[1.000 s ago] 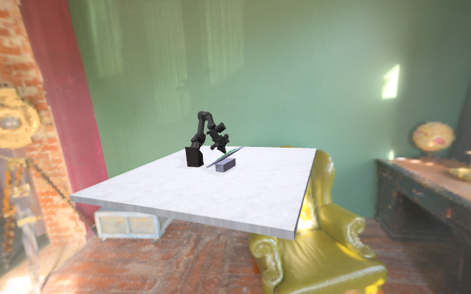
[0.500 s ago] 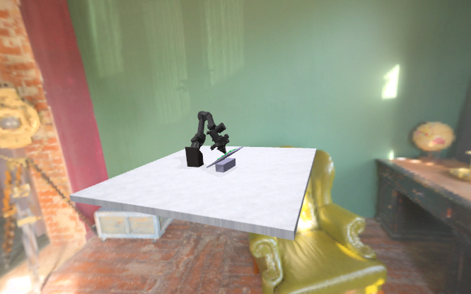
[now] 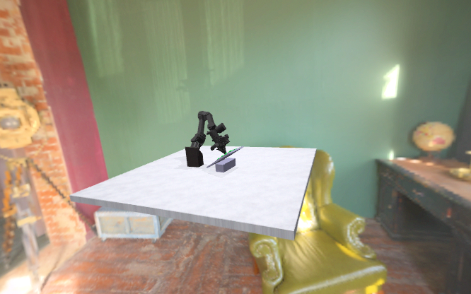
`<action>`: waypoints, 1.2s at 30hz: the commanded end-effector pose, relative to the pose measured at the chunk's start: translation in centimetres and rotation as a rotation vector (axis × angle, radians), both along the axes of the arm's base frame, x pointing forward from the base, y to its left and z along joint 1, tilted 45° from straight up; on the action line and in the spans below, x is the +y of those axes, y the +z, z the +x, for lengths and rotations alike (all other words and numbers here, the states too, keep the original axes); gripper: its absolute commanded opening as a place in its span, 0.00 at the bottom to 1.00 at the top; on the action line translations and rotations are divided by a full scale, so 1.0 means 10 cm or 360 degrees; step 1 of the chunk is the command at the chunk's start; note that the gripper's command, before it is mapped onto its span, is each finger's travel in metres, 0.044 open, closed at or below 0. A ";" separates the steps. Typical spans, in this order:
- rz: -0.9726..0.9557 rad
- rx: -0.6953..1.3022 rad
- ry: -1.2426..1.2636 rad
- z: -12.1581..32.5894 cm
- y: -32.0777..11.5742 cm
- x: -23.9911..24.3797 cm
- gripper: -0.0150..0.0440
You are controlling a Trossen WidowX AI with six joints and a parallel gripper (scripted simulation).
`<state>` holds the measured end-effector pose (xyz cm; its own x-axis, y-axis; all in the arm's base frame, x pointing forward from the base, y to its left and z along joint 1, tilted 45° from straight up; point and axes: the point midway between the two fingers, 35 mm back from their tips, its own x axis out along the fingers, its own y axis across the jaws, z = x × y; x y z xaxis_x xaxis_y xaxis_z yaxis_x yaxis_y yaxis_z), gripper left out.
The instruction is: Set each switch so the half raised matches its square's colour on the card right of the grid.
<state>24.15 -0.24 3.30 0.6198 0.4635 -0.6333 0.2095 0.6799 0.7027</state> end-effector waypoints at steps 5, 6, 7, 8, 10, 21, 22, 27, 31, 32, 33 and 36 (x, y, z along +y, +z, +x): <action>-0.0004 0.0002 -0.0007 0.01 -0.01 0.00 0.25; -0.0004 0.0002 -0.0007 0.01 -0.01 0.00 0.25; -0.0004 0.0002 -0.0007 0.01 -0.01 0.00 0.25; -0.0004 0.0002 -0.0007 0.01 -0.01 0.00 0.25; -0.0004 0.0002 -0.0007 0.01 -0.02 0.00 0.25; -0.0013 0.0017 0.0007 -0.05 0.05 -0.08 0.25; -0.0017 0.0027 0.0012 -0.10 0.10 -0.14 0.25; 0.0000 0.0037 0.0022 -0.36 0.38 -0.31 0.25; 0.0001 0.0036 0.0022 -0.37 0.40 -0.31 0.25; 0.0001 0.0036 0.0022 -0.37 0.40 -0.31 0.25; 0.0001 0.0036 0.0022 -0.37 0.40 -0.31 0.25; 0.0001 0.0037 0.0022 -0.37 0.39 -0.32 0.25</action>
